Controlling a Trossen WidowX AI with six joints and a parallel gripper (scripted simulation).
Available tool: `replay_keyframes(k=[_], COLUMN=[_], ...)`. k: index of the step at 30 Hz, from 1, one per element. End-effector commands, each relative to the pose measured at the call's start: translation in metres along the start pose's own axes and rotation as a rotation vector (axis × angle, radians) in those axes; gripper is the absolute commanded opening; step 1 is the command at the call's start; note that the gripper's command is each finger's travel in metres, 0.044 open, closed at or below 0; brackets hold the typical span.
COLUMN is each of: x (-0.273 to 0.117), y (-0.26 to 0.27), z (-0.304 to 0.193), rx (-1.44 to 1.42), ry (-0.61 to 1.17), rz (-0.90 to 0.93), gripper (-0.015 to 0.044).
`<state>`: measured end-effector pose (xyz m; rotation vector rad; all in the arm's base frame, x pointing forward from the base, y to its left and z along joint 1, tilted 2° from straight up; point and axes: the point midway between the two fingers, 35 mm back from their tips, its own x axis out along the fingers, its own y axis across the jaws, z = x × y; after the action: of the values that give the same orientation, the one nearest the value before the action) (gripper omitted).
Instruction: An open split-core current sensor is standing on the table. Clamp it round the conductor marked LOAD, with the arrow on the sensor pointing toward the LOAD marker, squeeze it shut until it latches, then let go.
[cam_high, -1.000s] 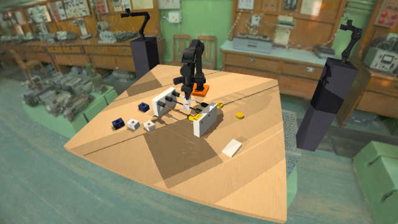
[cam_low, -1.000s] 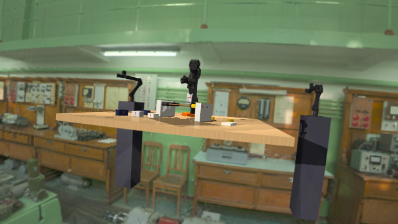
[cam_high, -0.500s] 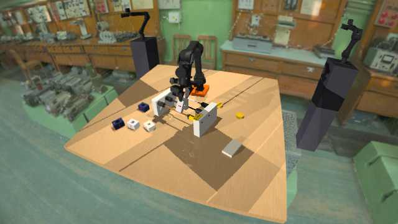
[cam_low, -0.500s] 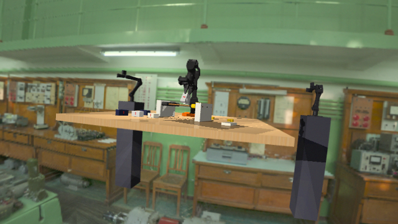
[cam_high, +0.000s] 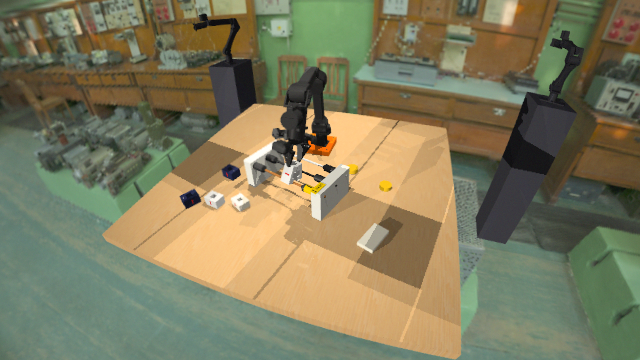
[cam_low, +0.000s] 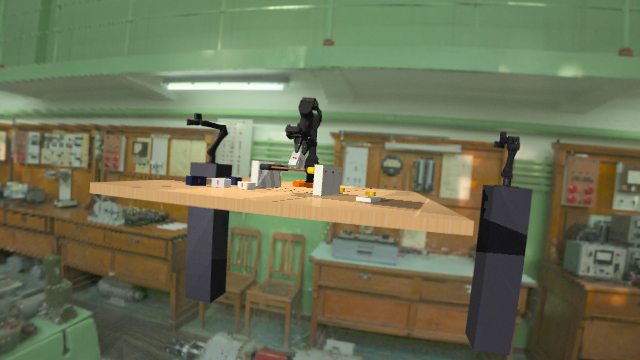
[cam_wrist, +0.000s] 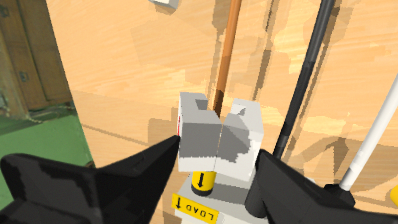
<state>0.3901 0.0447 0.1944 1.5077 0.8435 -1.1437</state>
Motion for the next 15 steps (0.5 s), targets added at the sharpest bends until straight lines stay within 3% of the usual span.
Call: replay_keyframes(k=[1, 15], x=[0.007, 0.030], y=[0.001, 0.001], z=[0.001, 0.001], rx=[0.007, 0.007], ry=[-0.003, -0.003], rz=[0.003, 0.004], gripper=[0.0000, 0.0000])
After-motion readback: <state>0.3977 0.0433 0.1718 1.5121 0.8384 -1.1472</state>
